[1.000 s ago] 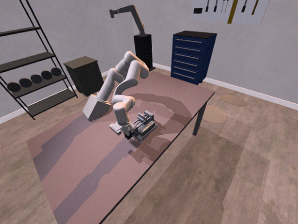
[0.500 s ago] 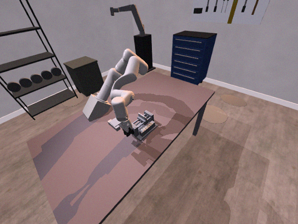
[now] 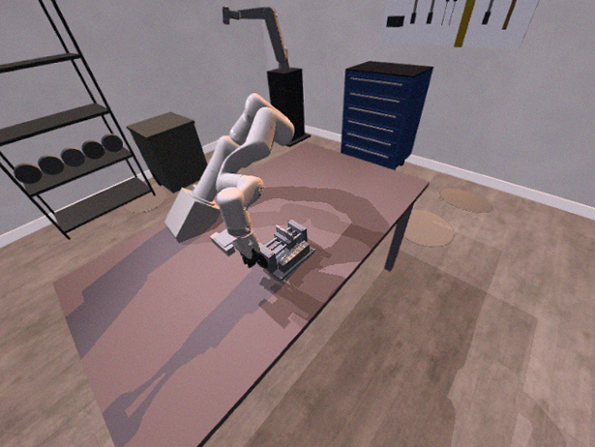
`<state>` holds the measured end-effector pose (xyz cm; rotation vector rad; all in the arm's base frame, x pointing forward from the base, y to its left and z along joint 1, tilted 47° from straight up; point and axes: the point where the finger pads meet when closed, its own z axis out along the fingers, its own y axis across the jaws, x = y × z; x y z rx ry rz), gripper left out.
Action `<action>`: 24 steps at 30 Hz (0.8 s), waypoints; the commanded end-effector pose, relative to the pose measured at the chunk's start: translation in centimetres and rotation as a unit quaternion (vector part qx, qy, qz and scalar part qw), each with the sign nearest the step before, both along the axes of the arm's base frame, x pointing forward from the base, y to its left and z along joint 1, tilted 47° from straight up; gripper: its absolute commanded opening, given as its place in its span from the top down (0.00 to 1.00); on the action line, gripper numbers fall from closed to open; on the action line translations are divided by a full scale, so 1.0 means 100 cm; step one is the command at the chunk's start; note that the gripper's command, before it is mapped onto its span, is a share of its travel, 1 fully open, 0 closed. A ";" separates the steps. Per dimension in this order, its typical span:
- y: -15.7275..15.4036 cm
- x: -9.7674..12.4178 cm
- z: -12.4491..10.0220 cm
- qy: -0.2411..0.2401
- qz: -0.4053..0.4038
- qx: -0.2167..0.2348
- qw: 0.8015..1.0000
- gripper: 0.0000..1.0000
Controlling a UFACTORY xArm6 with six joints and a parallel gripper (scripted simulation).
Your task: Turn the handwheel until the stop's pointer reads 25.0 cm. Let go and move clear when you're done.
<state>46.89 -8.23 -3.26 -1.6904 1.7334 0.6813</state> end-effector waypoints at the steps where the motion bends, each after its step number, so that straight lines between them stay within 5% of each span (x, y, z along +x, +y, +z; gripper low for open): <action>1: 0.000 -0.006 0.000 -0.001 -0.001 -0.001 1.000 0.94; 24: 0.027 -0.024 -0.026 -0.001 -0.001 -0.001 1.000 0.94</action>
